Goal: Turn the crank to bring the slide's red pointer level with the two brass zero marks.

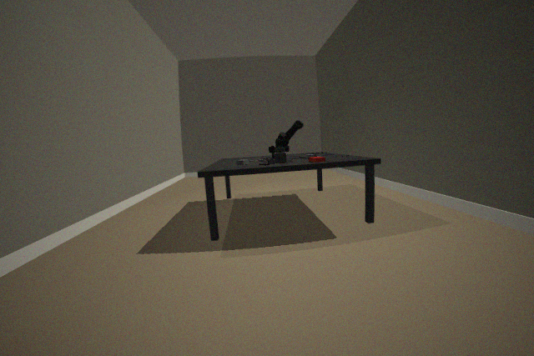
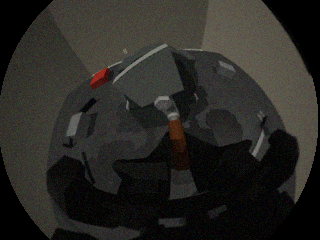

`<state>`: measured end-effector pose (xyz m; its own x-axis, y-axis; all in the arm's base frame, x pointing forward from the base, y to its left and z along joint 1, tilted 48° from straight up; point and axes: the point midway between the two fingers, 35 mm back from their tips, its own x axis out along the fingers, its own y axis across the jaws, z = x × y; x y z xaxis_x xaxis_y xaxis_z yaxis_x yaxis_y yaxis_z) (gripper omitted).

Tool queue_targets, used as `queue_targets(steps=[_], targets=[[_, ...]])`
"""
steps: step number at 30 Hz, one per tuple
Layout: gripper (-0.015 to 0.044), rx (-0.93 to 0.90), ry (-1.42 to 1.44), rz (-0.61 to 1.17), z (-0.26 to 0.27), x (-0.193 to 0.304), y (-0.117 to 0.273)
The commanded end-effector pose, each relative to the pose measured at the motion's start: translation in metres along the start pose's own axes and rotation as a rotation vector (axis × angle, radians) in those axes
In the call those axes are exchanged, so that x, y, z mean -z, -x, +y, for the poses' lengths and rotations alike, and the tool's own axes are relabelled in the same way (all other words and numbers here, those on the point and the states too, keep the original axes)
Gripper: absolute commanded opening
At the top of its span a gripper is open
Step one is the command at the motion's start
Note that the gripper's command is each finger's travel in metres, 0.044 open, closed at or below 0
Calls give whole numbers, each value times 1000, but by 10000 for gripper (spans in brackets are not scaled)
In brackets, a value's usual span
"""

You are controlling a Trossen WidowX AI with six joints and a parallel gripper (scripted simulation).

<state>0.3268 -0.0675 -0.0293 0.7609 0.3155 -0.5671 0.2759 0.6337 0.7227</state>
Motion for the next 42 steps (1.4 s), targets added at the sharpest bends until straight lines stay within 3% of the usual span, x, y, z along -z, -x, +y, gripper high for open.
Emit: queue_targets(steps=[1,42], targets=[[0,-20,14,12,9,2,-2],[0,-20,13,12,29,0,2]])
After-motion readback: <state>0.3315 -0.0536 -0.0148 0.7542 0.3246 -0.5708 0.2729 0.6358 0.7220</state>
